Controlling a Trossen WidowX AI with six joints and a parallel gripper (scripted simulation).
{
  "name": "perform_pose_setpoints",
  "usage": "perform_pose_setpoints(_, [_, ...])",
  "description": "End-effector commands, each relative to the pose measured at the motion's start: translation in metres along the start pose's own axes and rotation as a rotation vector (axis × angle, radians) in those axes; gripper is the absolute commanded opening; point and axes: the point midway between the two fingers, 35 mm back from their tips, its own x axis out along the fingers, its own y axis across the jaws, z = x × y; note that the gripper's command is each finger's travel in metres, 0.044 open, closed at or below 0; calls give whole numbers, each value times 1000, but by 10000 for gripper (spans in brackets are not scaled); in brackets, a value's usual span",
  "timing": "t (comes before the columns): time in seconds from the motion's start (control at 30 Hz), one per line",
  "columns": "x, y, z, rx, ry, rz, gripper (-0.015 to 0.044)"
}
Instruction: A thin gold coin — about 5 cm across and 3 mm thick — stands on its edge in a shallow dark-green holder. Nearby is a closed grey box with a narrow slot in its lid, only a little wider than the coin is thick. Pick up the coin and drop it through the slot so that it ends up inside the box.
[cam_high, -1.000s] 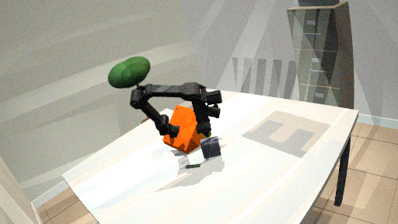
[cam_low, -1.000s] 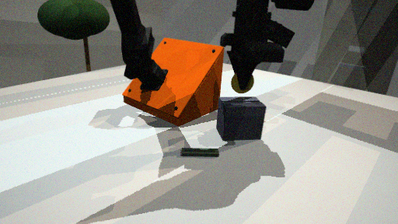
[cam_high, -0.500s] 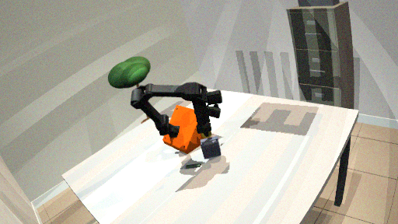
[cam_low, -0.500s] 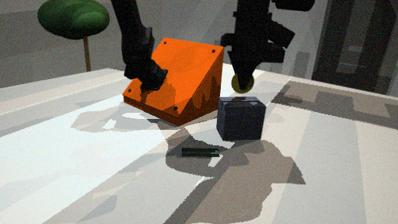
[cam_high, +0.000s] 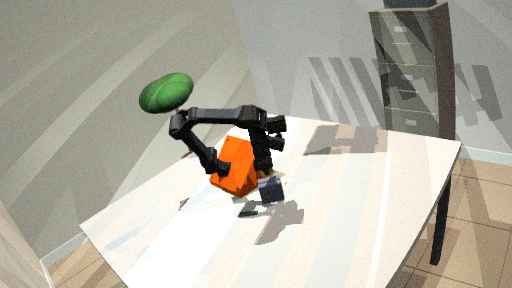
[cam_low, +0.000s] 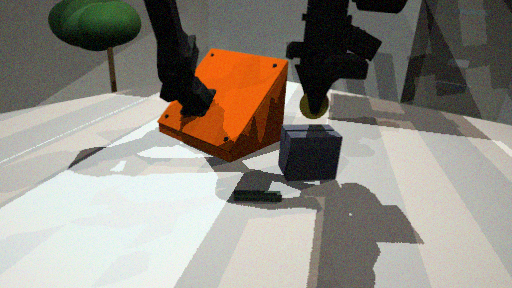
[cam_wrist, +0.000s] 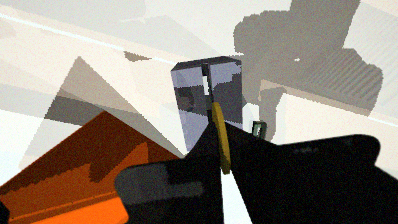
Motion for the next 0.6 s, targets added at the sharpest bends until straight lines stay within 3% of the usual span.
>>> perform_pose_setpoints(0.0, [1,0,0,-2,1,0,0])
perform_pose_setpoints(0.57, [12,1,-1,-7,1,0,0])
